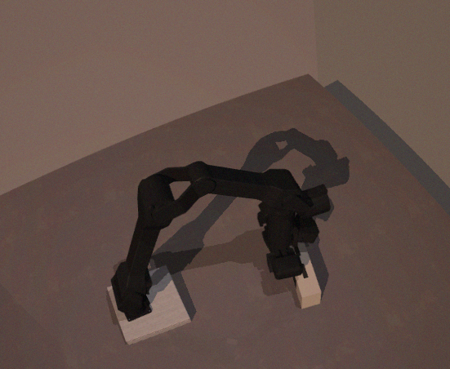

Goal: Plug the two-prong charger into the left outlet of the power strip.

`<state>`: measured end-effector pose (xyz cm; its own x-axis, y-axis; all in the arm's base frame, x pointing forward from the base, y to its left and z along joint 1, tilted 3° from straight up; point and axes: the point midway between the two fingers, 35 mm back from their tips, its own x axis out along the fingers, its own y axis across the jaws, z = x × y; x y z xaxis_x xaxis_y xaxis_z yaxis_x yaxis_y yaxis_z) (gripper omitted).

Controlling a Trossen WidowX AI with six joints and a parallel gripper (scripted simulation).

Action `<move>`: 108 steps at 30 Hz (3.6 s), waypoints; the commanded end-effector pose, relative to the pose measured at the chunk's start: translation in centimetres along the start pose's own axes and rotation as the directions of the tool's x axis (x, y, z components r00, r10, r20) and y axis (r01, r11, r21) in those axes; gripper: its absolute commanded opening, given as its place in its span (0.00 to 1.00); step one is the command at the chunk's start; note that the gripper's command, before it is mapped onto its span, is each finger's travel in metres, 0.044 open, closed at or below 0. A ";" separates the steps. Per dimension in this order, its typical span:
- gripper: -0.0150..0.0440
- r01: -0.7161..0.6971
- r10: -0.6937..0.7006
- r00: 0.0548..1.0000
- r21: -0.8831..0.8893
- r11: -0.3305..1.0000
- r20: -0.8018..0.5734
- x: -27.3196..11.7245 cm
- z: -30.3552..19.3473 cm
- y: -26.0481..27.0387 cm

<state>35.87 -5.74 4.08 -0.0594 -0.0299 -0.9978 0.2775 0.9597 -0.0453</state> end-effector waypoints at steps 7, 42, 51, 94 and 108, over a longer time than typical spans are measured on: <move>0.34 0.000 0.000 1.000 0.000 1.000 0.002 0.0 0.0 0.0; 1.00 -0.002 0.002 1.000 0.000 1.000 0.013 0.0 -0.5 0.0; 1.00 -0.003 0.003 1.000 -0.001 1.000 0.018 0.1 -0.7 0.0; 1.00 -0.004 0.004 1.000 -0.001 1.000 0.027 0.2 -3.2 0.0; 1.00 -0.004 0.004 1.000 -0.001 1.000 0.026 0.3 -4.7 0.1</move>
<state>31.77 -4.50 4.17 -0.0281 -0.0348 -0.9990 0.2734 0.9610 -0.0412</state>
